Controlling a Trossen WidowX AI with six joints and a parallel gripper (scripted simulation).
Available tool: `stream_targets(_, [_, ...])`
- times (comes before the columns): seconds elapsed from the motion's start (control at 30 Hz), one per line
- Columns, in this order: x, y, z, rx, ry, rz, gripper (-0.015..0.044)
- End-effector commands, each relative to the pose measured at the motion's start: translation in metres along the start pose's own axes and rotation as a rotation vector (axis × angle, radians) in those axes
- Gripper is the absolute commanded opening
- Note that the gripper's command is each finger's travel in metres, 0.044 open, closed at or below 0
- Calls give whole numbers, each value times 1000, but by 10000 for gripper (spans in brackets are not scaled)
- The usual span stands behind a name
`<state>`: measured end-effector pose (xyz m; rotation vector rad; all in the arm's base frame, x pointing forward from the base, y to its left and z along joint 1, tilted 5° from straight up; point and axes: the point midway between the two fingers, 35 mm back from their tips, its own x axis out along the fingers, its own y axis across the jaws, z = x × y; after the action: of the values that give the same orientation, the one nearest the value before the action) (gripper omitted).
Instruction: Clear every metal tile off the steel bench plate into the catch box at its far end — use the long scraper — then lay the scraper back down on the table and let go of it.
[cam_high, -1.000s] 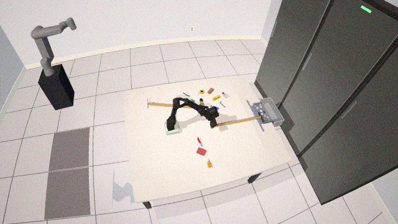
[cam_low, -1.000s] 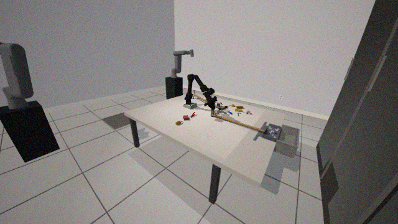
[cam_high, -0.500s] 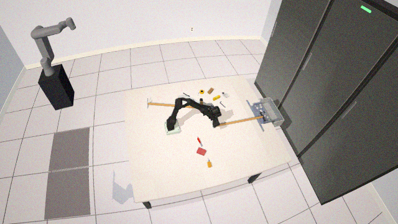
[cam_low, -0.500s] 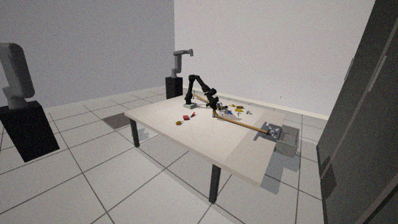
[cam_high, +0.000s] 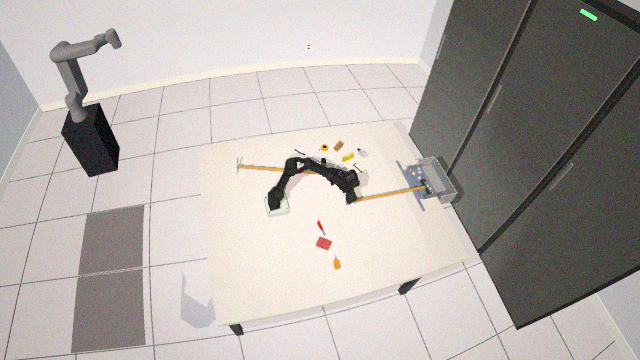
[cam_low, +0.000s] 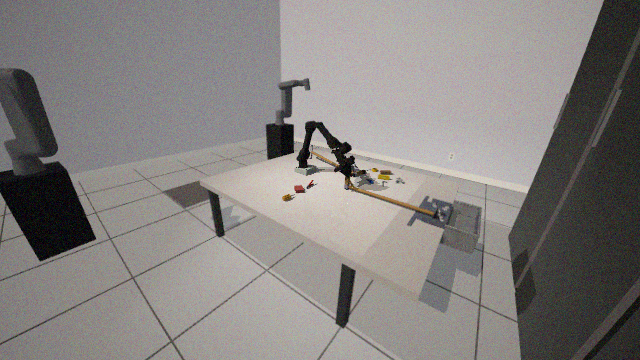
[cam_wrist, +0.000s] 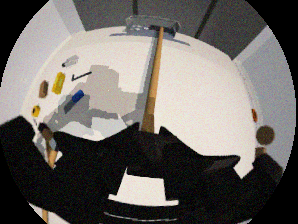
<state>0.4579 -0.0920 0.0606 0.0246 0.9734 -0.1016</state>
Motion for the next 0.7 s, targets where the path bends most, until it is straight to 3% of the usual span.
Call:
stream_targets(0.0, [1, -1, 10, 3, -15, -5, 0])
stream_targets(0.67, [19, 1, 35, 3, -18, -5, 0])
